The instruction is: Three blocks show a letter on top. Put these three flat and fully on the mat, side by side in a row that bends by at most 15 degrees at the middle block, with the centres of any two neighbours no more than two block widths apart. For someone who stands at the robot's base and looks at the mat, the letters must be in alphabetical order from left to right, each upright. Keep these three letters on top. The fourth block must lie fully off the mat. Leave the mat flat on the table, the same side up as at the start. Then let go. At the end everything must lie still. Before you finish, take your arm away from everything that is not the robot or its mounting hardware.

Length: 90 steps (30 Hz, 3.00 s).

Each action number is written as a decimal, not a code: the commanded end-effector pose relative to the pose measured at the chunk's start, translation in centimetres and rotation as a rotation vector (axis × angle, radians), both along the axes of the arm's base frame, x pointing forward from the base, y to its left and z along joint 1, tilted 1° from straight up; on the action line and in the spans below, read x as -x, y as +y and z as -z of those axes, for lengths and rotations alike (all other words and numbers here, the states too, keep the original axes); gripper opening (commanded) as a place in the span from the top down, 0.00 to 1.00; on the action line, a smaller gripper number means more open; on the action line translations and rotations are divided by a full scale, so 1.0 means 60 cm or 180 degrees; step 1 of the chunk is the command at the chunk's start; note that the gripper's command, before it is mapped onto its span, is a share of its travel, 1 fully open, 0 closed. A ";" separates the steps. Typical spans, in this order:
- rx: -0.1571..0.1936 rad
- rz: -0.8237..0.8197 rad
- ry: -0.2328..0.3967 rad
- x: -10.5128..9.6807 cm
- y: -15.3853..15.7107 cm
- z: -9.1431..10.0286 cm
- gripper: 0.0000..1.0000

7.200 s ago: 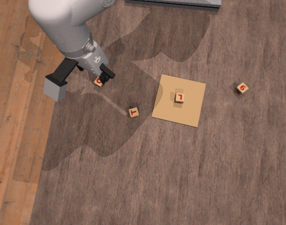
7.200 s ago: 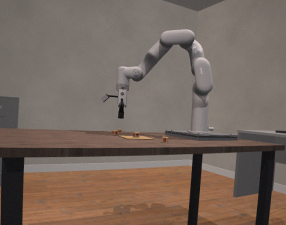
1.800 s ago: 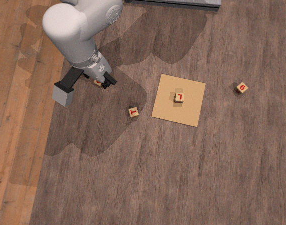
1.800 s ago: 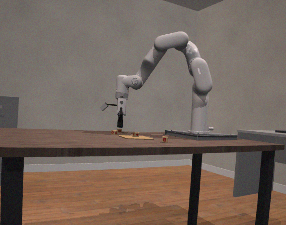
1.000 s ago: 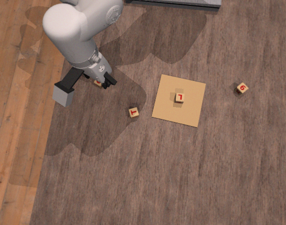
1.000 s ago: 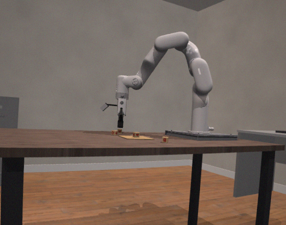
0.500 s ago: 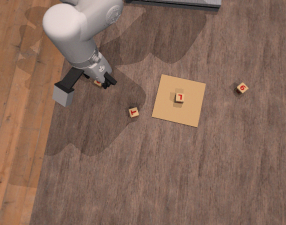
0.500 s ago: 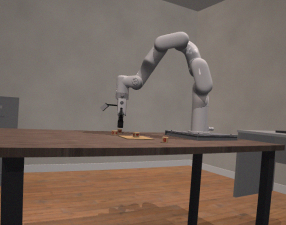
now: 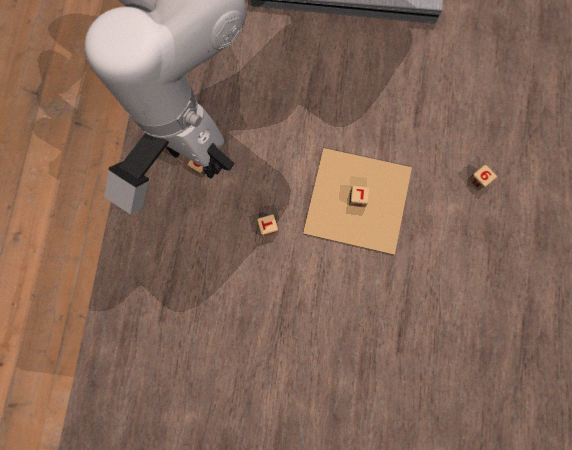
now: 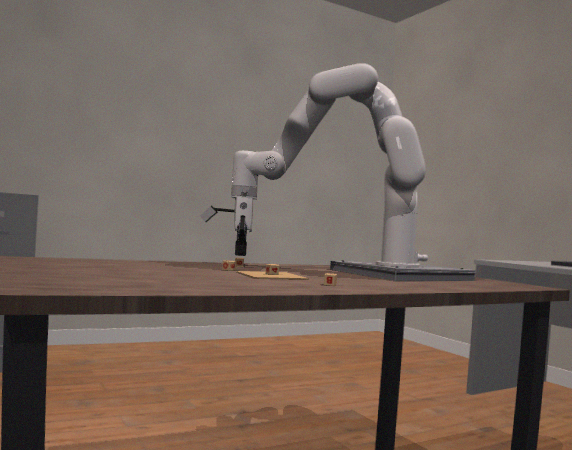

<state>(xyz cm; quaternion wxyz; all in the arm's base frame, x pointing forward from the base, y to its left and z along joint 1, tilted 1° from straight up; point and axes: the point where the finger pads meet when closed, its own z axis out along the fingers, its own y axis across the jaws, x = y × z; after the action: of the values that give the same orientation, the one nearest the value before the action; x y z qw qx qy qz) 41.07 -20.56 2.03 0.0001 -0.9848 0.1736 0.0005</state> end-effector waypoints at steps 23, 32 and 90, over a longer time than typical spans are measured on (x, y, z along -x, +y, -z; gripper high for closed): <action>0.0005 0.0000 -0.0011 -0.002 -0.001 -0.002 0.37; 0.0005 0.0000 -0.0011 -0.002 -0.001 -0.002 0.37; 0.0005 0.0000 -0.0011 -0.001 -0.002 0.032 0.37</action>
<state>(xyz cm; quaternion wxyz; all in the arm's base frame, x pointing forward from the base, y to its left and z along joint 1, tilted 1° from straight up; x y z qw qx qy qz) 41.04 -20.59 0.72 0.0001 -0.9848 0.1736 0.0003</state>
